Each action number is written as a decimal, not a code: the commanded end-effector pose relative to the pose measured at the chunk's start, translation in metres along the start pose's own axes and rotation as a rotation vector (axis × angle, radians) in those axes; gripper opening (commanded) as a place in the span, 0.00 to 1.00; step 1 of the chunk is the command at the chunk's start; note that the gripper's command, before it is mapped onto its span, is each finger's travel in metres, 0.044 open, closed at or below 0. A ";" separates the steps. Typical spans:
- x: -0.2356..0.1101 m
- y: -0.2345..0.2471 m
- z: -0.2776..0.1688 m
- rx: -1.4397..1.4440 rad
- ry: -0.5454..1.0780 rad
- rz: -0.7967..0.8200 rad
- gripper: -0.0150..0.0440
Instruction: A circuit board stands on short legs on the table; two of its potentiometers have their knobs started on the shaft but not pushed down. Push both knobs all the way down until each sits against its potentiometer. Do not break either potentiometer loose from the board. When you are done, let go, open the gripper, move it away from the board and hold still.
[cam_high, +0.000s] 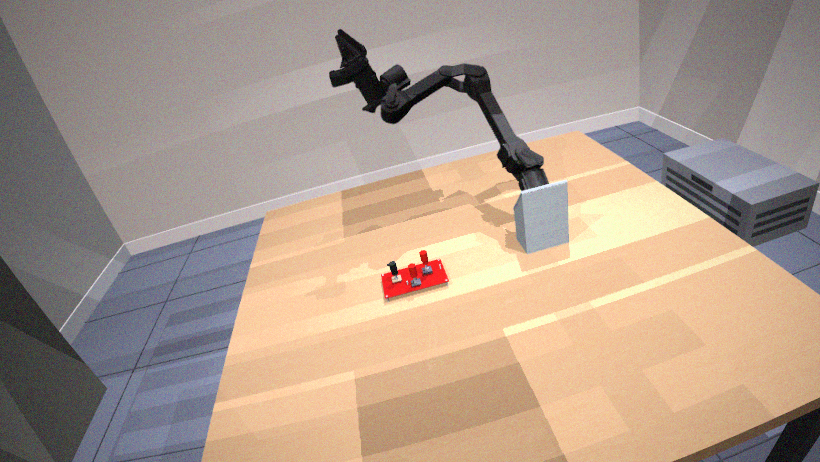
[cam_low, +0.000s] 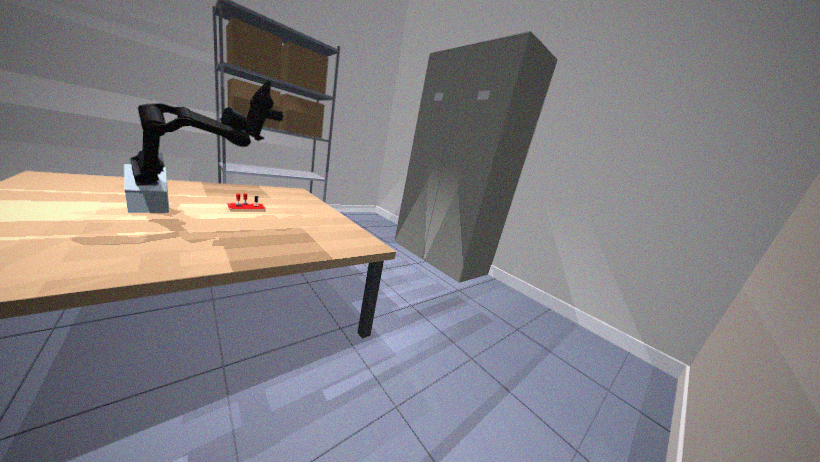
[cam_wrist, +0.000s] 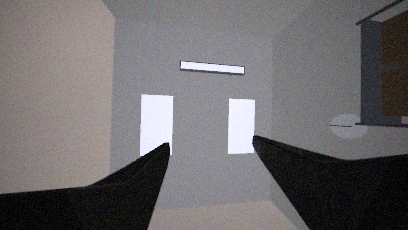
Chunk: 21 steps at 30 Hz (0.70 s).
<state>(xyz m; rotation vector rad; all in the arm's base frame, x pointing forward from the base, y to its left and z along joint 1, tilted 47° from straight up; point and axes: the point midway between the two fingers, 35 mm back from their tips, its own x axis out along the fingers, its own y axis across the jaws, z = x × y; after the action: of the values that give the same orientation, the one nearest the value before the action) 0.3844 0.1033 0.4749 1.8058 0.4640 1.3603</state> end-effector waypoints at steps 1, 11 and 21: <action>0.000 0.000 0.000 0.000 -0.002 0.000 0.89; -0.002 -0.023 0.033 0.010 -0.132 -0.030 0.44; -0.007 -0.049 0.069 -0.035 -0.285 -0.071 0.25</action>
<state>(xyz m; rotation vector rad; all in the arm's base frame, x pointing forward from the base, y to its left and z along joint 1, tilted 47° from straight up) 0.4423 0.1021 0.4368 1.8940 0.3677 1.0941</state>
